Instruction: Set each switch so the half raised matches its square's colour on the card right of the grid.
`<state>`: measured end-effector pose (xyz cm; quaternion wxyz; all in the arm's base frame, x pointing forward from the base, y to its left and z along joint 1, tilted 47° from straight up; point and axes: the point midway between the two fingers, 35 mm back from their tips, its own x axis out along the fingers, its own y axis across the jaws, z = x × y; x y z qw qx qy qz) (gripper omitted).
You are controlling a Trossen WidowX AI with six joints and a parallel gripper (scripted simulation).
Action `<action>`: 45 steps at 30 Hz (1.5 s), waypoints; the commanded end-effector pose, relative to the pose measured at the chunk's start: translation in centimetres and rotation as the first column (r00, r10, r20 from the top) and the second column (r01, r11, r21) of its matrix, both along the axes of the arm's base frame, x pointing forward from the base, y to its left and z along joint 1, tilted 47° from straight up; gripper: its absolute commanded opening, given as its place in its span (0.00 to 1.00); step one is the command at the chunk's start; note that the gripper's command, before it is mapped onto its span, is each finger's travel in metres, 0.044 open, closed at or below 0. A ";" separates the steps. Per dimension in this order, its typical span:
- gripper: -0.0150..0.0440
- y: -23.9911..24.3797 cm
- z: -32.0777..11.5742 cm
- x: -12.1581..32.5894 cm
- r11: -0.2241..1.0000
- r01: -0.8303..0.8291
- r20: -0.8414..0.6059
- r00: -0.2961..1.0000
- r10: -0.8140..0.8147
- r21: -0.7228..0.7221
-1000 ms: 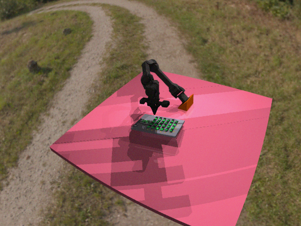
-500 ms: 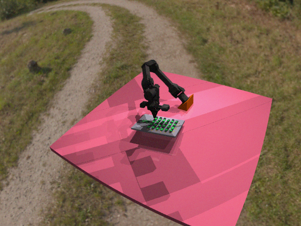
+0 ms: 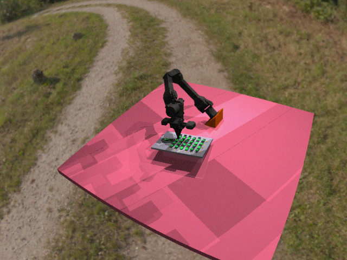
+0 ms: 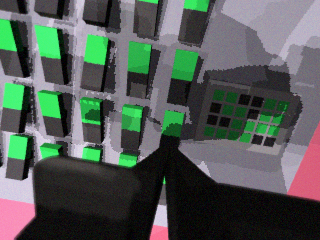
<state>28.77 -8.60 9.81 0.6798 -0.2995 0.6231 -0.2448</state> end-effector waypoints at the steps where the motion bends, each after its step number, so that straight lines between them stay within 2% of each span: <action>1: 0.25 0.0 0.0 0.0 1.000 -0.004 -0.002 1.000 0.004 -0.003; 45: 0.25 -0.4 -0.4 0.1 1.000 -0.004 -0.002 1.000 0.004 -0.003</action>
